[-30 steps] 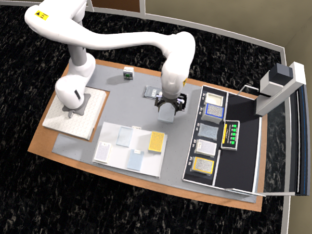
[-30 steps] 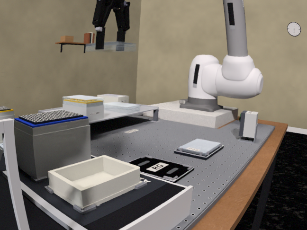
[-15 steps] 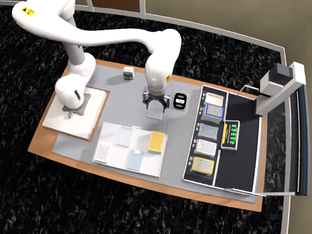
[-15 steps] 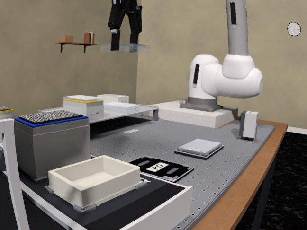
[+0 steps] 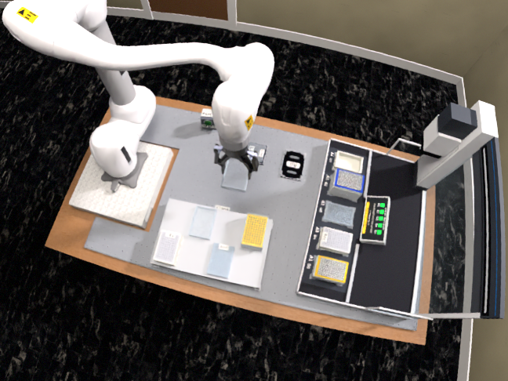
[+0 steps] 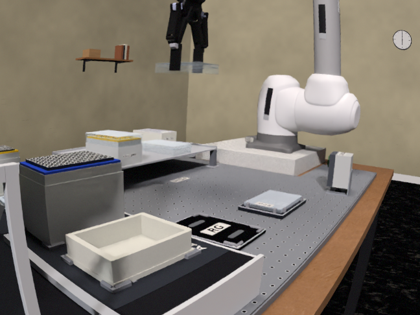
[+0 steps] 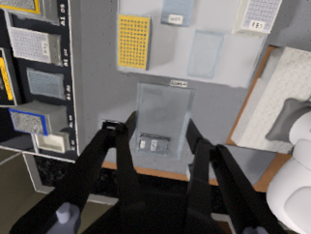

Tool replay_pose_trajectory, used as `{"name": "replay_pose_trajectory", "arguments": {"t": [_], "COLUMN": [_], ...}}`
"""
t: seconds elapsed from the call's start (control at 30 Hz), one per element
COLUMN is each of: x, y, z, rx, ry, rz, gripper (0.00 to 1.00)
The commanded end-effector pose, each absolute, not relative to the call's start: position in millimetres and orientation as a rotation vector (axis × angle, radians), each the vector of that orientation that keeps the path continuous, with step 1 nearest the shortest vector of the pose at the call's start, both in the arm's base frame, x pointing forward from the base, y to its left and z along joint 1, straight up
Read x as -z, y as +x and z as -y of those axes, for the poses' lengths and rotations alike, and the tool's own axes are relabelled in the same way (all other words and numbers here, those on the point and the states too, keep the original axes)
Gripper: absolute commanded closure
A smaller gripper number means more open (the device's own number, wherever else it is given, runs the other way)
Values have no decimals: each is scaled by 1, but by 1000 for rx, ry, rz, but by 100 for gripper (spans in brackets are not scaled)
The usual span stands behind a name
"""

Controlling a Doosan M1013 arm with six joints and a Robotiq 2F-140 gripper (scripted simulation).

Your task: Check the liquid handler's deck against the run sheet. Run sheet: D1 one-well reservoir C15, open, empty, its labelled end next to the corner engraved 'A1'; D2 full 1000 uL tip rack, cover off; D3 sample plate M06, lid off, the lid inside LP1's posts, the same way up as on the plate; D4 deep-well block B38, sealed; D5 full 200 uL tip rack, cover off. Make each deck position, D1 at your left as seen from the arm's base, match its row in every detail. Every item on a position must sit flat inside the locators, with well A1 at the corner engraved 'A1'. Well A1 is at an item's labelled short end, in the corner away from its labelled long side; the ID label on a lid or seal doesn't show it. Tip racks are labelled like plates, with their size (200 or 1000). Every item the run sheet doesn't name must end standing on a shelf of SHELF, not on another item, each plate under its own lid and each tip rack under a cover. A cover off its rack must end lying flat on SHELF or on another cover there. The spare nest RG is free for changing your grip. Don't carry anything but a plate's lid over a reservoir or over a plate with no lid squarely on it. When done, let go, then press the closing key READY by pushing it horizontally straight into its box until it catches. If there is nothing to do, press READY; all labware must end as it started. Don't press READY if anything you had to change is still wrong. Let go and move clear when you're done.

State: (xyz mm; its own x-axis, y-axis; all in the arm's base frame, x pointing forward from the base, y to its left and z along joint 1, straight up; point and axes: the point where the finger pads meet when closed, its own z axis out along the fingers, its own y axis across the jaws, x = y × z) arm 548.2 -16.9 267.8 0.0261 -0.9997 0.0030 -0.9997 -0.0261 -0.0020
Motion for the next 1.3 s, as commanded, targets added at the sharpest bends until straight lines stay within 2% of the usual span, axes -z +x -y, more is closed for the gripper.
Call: {"name": "replay_pose_trajectory", "arguments": {"t": [0.0, 1.1, 1.27], "x": [-268, -269, -269], "y": [546, 544, 544], "z": [17, 162, 165], "rx": [-6, -7, -7], "ry": [2250, 2250, 2250], "rz": [2193, 2193, 2193], "gripper": [90, 90, 90]}}
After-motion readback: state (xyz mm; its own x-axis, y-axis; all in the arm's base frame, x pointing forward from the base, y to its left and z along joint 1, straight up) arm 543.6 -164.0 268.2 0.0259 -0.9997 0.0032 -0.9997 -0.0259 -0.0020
